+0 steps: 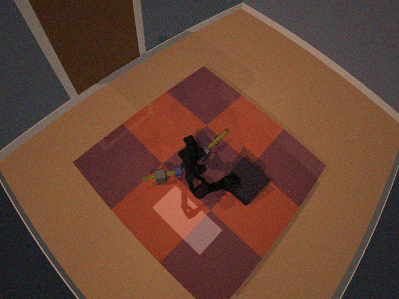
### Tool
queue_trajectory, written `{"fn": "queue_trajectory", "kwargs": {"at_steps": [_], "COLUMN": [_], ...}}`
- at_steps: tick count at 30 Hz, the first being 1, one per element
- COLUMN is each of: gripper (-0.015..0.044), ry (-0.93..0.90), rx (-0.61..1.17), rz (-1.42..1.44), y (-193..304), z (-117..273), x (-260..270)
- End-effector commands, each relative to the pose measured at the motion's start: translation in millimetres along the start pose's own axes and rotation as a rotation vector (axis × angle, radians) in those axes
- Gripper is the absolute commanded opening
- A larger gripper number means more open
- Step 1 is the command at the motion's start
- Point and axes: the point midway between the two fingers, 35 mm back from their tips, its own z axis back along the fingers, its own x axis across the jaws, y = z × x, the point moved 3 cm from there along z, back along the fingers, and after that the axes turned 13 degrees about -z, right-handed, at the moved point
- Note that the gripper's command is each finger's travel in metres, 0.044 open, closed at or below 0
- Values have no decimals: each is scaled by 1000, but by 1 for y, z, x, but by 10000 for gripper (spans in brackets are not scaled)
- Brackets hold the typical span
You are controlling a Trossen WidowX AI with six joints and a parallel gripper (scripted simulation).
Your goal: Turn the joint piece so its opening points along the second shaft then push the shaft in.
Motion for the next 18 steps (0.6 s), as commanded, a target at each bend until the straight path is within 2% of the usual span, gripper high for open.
{"fn": "queue_trajectory", "kwargs": {"at_steps": [1, 6, 18], "gripper": [440, 440, 440], "ry": [0, 1, 101], "rx": [1, 23, 405], "rz": [0, 0, 2], "y": [0, -1, -21], "z": [0, 1, 22], "x": [0, 0, 6]}}
